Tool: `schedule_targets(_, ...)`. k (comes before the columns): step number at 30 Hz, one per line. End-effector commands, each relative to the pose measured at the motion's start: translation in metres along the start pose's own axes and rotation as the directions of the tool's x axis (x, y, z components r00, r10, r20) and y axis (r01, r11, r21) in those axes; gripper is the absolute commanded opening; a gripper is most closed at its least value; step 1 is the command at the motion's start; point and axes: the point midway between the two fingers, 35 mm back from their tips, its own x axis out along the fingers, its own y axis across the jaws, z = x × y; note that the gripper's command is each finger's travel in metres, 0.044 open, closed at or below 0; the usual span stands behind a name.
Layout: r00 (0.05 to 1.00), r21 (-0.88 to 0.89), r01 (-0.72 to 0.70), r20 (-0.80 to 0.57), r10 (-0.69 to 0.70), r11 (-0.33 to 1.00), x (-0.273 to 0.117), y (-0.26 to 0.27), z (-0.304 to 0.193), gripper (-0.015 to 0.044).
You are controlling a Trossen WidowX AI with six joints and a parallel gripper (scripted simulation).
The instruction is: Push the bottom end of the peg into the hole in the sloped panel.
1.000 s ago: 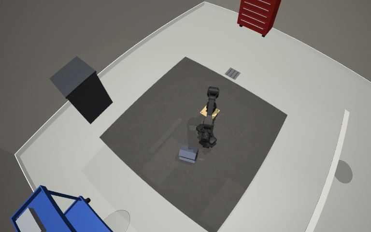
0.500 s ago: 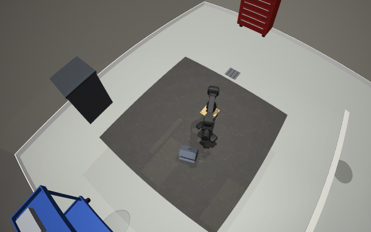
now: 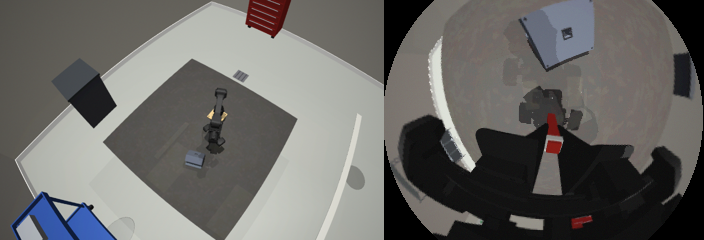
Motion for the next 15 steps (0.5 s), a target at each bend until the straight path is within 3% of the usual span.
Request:
schedule_targets(1,1.0,0.035,-0.021,0.011,0.021,0.999,0.0004,-0.002,0.0023,0.0)
schedule_targets(15,0.994,0.143,-0.1,0.064,0.092,0.985,0.0015,-0.0078,0.0114,0.0)
